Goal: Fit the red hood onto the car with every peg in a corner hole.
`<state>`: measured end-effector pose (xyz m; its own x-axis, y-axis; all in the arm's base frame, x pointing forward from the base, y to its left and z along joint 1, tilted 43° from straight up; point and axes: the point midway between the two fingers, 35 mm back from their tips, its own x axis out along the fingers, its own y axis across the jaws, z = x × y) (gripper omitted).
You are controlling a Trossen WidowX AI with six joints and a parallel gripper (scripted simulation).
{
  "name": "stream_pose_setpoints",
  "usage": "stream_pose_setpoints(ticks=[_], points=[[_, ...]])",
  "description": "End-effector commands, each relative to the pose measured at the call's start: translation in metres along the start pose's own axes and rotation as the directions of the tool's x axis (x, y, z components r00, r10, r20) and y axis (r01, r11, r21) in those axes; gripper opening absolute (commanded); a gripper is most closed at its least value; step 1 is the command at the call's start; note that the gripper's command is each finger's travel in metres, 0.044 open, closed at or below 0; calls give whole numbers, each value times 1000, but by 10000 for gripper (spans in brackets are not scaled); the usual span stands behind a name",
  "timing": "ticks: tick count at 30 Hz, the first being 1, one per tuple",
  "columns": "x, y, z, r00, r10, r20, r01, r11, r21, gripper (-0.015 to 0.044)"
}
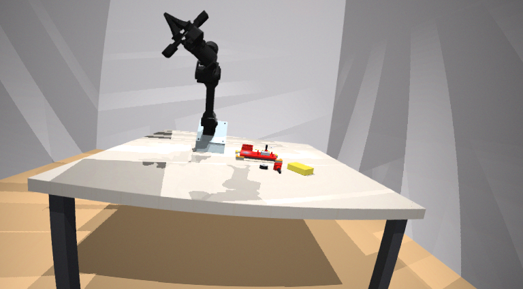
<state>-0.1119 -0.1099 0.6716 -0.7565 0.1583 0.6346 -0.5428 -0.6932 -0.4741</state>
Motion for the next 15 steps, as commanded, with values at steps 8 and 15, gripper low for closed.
stream_pose_setpoints(ticks=[8,15], points=[[-12,14,21,996,30,83,-30,1000,2,157],[-51,44,69,954,101,282,-107,994,9,341]])
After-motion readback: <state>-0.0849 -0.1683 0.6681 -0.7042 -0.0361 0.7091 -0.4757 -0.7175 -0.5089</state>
